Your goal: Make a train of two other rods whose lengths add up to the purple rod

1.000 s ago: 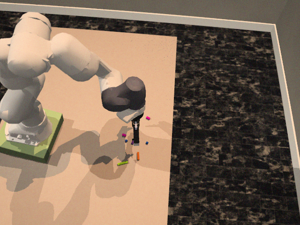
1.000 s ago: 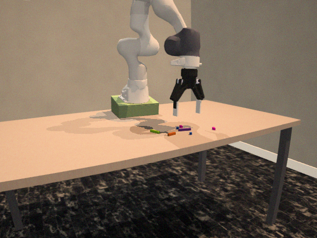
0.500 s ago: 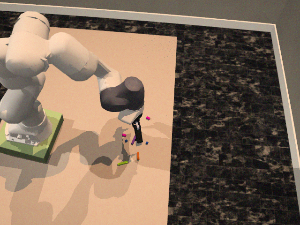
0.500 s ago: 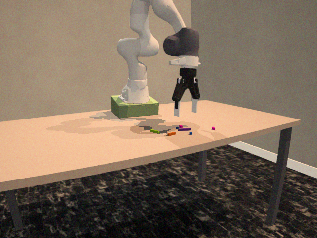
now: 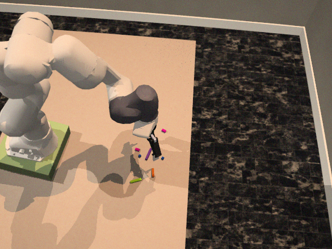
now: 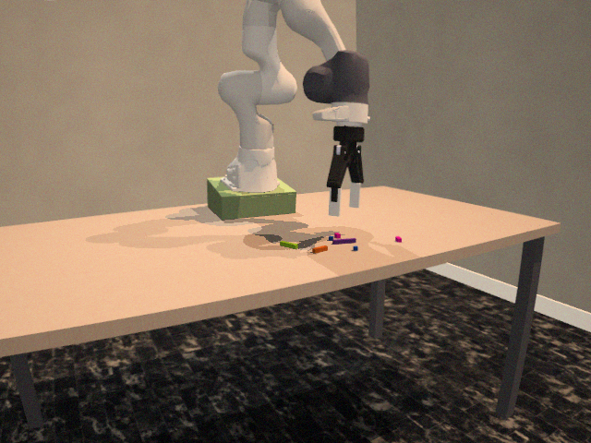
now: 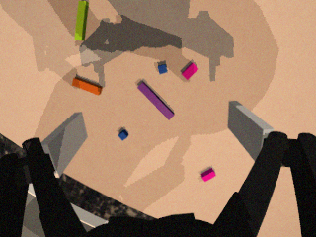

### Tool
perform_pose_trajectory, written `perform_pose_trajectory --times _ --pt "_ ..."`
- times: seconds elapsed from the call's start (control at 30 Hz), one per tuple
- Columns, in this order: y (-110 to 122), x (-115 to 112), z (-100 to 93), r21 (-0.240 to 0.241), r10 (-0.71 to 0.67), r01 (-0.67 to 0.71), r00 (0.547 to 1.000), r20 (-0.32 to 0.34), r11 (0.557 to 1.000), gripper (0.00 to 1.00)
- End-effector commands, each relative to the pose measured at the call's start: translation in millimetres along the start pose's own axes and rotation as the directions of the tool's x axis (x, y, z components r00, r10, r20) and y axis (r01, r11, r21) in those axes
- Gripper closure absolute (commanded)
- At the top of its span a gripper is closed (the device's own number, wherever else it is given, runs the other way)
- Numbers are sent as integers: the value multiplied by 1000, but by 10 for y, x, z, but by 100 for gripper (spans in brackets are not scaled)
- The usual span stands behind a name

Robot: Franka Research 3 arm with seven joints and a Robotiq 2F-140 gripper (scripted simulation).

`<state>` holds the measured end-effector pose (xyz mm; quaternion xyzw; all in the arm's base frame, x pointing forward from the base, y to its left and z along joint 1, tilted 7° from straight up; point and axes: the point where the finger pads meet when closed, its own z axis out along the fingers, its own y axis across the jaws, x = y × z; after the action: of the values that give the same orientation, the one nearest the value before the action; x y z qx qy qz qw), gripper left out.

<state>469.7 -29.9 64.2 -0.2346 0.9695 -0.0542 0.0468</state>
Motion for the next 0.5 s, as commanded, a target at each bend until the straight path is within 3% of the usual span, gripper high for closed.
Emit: perform_pose_trajectory --times 0.0,0.47 --pt "-9 24 -5 -23 -164 165 986 15 986 0" --pt "-7 75 -19 -19 -354 354 935 19 935 0"
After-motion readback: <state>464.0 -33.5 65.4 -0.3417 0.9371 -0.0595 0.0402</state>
